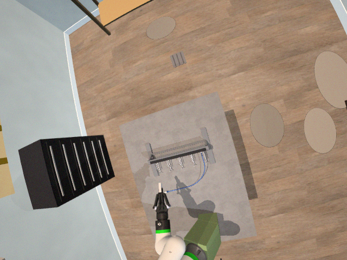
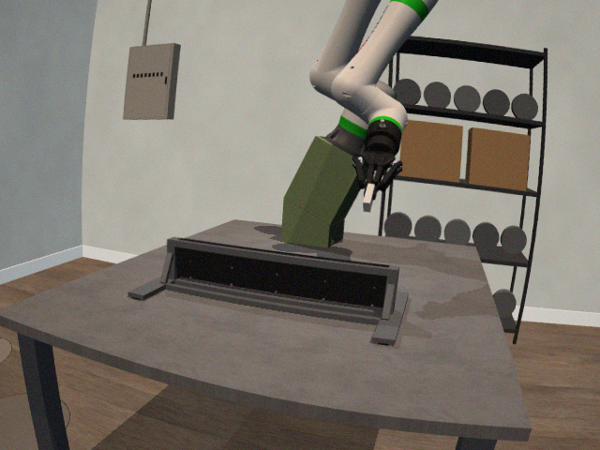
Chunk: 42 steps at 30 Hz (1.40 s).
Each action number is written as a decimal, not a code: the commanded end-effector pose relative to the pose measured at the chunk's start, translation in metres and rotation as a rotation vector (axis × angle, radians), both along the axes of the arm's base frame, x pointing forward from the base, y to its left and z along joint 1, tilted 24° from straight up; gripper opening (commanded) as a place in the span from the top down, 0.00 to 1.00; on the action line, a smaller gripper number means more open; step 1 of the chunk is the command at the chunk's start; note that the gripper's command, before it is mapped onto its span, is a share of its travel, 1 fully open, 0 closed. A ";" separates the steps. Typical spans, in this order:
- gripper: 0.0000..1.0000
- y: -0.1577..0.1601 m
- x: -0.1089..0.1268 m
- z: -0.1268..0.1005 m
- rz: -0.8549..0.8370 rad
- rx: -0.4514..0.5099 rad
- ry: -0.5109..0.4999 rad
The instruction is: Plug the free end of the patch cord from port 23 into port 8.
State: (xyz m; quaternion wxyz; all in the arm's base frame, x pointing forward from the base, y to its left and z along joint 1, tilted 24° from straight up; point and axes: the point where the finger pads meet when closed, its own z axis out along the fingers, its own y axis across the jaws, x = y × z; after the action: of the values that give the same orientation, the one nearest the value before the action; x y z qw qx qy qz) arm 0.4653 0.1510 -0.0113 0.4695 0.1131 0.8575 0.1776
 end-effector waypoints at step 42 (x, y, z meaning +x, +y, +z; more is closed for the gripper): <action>1.00 -0.091 -0.002 -0.041 0.000 0.000 0.000</action>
State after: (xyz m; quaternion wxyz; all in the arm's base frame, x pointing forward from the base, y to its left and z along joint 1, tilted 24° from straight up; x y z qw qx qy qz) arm 0.4629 0.0601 -0.0522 0.4695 0.1130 0.8574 0.1778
